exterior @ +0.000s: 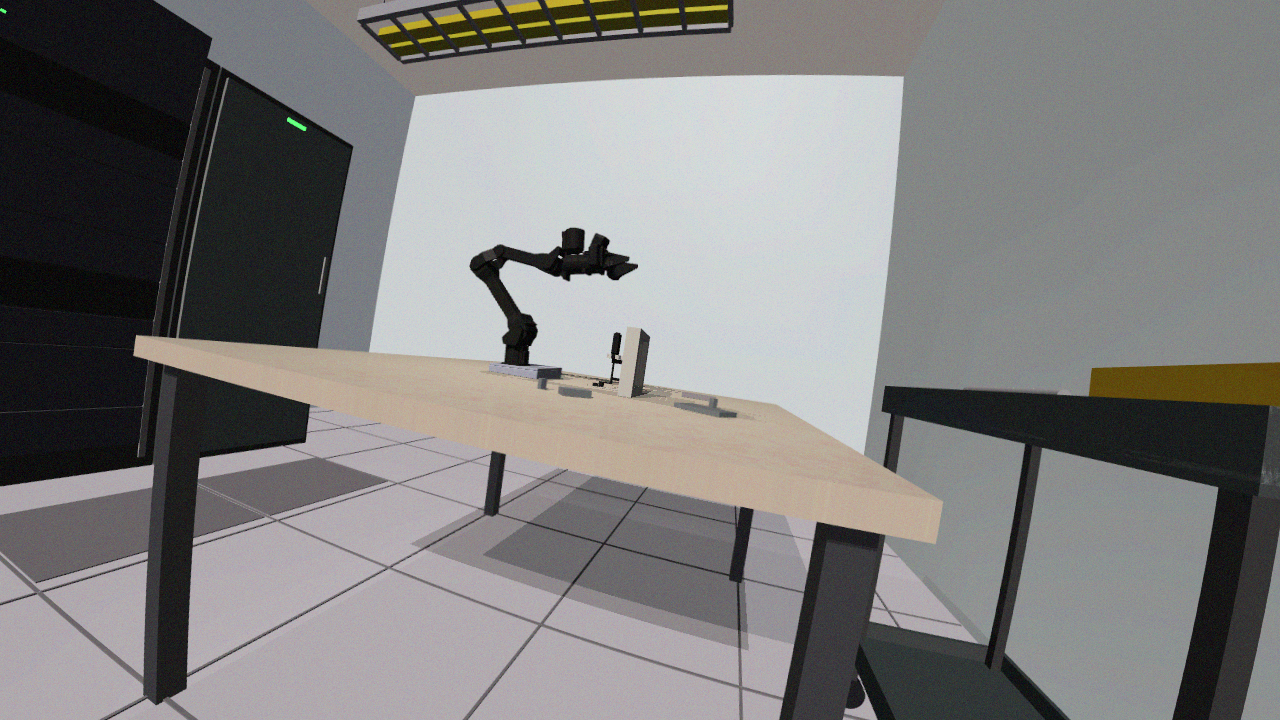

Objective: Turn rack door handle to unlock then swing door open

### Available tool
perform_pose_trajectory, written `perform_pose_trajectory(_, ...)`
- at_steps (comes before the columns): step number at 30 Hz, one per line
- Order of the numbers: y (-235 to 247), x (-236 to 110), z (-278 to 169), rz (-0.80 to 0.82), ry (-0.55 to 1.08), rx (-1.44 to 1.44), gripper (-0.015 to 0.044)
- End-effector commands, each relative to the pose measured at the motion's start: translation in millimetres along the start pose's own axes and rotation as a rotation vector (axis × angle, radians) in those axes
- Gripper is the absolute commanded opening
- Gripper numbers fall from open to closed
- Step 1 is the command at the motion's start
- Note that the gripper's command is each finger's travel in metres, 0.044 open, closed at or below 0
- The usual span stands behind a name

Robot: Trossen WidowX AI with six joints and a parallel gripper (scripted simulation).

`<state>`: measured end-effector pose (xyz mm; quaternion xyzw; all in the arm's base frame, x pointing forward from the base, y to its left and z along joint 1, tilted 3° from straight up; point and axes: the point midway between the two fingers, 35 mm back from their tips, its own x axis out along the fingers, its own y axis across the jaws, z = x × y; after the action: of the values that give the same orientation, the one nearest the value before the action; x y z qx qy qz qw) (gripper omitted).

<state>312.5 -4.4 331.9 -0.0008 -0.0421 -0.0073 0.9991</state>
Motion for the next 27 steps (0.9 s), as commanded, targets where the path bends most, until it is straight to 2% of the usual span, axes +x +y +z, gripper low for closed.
perform_pose_trajectory(1,0.2,0.5,-0.5,0.0,0.005,0.0,0.0374)
perform_pose_trajectory(4,2.4,7.5,-7.7,0.006,0.069,0.003,0.0296)
perform_pose_trajectory(15,13.9,30.6,-43.8,0.033,0.372,0.006,0.0296)
perform_pose_trajectory(27,27.1,37.6,-82.3,0.057,0.704,-0.006,0.0296)
